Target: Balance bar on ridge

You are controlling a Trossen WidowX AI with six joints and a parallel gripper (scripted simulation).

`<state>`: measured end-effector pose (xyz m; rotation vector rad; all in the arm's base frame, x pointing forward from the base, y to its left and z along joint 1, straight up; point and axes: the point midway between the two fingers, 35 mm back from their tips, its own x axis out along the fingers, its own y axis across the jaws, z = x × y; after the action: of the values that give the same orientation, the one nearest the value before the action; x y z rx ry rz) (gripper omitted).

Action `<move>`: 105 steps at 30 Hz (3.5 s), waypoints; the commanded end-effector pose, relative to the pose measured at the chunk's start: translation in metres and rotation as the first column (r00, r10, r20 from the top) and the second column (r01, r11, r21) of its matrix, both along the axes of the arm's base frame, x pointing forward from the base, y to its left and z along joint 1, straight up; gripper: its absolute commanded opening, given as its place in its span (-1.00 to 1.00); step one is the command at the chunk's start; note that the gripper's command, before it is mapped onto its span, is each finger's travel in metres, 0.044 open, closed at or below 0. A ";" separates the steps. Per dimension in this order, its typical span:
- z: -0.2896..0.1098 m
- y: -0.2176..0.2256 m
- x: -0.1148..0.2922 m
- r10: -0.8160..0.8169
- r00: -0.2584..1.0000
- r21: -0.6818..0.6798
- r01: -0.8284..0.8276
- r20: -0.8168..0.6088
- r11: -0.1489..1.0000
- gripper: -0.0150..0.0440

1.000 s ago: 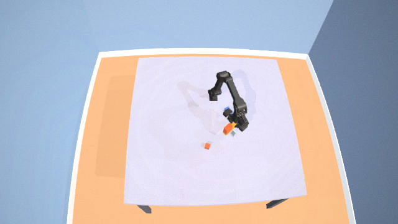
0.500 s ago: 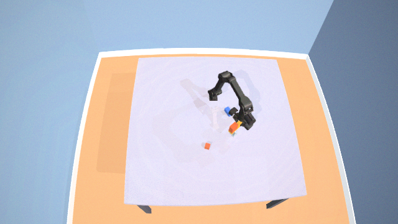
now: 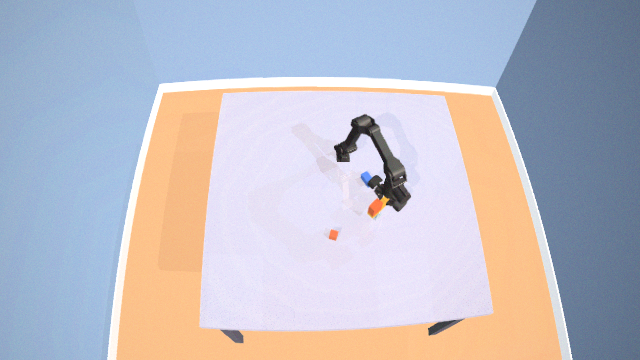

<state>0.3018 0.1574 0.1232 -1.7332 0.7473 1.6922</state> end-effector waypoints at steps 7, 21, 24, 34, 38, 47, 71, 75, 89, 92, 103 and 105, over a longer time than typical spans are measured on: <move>-0.018 -0.001 0.000 -0.003 1.000 0.001 0.003 -0.003 1.000 -0.49; -0.019 -0.001 0.000 -0.003 1.000 0.001 0.003 -0.003 1.000 -0.49; -0.019 -0.001 0.000 -0.003 1.000 0.001 0.003 -0.003 1.000 -0.49; -0.020 -0.001 0.000 -0.003 1.000 0.001 0.003 -0.003 1.000 -0.49; -0.020 -0.001 0.000 -0.003 1.000 0.001 0.003 -0.003 1.000 -0.49; -0.021 -0.001 0.000 -0.003 1.000 0.001 0.003 -0.003 1.000 -0.49; -0.023 -0.001 0.000 -0.003 1.000 0.001 0.003 -0.003 1.000 -0.49; -0.024 -0.001 0.000 -0.003 1.000 0.001 0.003 -0.003 1.000 -0.49; -0.025 -0.001 0.000 -0.003 1.000 0.001 0.003 -0.003 1.000 -0.49; -0.025 -0.001 0.000 -0.003 1.000 0.001 0.003 -0.003 1.000 -0.49; -0.026 -0.001 0.000 -0.003 1.000 0.001 0.003 -0.003 1.000 -0.49; -0.026 -0.001 0.000 -0.003 1.000 0.001 0.003 -0.003 1.000 -0.49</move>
<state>0.3018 0.1556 0.0980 -1.7290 0.7536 1.6920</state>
